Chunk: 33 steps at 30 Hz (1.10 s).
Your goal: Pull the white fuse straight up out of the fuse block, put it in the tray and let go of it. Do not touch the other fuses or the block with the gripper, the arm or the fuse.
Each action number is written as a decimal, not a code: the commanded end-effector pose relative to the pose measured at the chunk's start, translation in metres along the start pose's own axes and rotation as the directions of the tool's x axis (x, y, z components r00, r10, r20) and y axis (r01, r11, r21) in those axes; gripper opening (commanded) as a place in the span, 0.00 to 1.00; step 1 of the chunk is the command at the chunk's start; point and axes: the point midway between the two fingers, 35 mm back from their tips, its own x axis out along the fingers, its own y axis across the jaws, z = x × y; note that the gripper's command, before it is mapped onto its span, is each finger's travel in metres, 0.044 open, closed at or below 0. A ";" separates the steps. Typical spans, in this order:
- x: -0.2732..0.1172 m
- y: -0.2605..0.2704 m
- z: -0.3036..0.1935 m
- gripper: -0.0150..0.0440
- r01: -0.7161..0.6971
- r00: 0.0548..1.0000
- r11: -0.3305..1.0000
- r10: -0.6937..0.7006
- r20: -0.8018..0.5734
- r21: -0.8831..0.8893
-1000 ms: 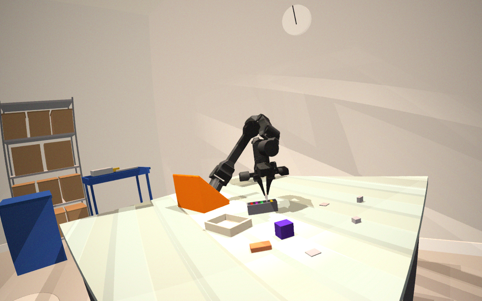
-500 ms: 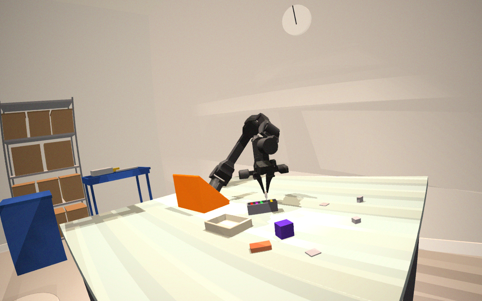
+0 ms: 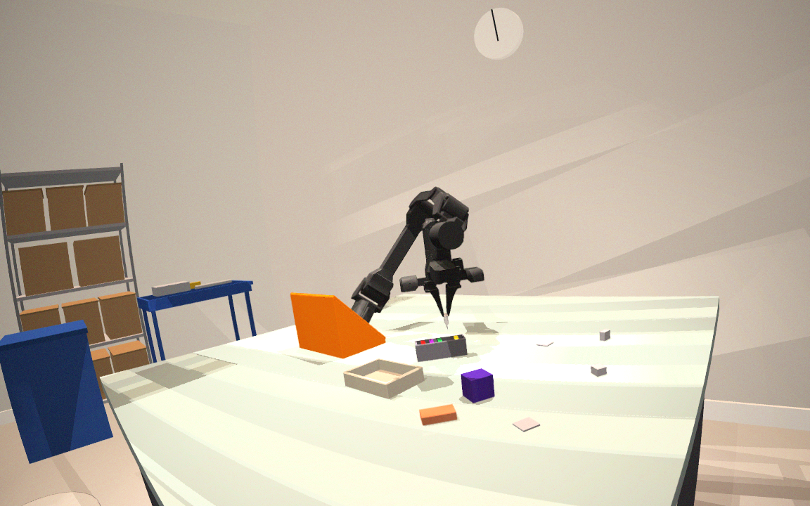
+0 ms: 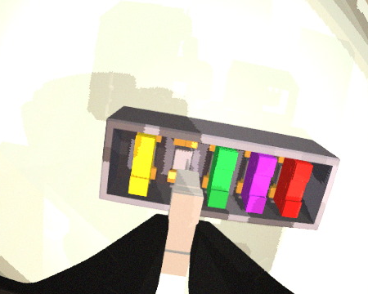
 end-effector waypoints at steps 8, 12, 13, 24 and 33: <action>-0.007 -0.033 0.043 0.25 0.011 1.000 1.000 -0.011 0.011 0.002; -0.008 -0.049 0.060 0.25 0.013 1.000 1.000 -0.013 0.014 0.002; -0.009 -0.054 0.064 0.25 0.014 1.000 1.000 -0.014 0.015 0.002; -0.009 -0.107 0.105 0.25 0.015 1.000 1.000 -0.016 0.015 0.001; -0.005 -0.152 0.129 0.25 0.012 1.000 1.000 -0.012 0.011 -0.002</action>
